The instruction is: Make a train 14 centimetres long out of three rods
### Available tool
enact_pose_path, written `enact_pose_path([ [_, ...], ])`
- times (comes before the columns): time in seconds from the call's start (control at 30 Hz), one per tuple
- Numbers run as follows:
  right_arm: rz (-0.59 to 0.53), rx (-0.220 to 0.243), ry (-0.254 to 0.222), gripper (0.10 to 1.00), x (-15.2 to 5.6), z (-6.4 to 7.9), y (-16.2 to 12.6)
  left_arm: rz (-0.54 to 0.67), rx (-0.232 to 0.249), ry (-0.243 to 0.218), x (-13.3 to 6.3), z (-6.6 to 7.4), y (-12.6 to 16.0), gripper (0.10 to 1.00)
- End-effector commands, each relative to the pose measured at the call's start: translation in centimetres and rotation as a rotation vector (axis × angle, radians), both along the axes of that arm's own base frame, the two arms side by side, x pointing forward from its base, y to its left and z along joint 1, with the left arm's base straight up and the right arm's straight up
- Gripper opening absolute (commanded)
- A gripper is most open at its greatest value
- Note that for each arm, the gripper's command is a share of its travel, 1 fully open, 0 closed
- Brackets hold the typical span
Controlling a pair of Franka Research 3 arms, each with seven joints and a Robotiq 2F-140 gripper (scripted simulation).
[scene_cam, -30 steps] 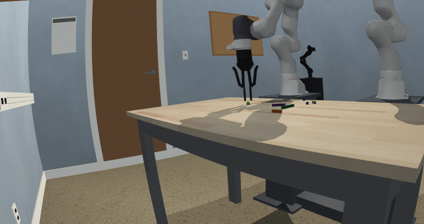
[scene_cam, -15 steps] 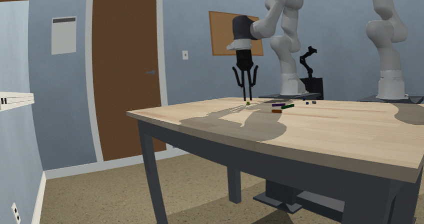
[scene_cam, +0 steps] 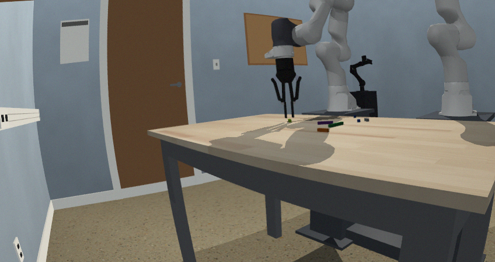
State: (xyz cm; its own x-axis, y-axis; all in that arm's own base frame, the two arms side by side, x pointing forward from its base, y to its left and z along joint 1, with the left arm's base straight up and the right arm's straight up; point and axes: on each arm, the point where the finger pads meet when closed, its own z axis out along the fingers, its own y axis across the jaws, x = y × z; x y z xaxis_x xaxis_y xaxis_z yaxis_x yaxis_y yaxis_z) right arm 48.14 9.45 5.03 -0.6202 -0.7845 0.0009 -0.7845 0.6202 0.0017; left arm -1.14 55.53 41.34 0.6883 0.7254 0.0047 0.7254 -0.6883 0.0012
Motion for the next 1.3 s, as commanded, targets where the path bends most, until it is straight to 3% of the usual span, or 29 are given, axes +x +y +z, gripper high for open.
enact_pose_path([
  [0.0,0.007,0.000,-0.002,0.231,0.09,0.05,-0.03,-0.003,-0.003,0.004,-0.16,-0.04,-0.10,1.000],
  [0.8,0.007,0.000,-0.002,0.231,0.10,0.02,-0.03,-0.003,-0.003,0.004,-0.16,-0.04,-0.10,1.000],
  [1.27,0.007,0.000,-0.002,0.231,0.10,-0.75,-0.03,-0.003,-0.003,0.004,-0.16,-0.04,-0.10,1.000],
])
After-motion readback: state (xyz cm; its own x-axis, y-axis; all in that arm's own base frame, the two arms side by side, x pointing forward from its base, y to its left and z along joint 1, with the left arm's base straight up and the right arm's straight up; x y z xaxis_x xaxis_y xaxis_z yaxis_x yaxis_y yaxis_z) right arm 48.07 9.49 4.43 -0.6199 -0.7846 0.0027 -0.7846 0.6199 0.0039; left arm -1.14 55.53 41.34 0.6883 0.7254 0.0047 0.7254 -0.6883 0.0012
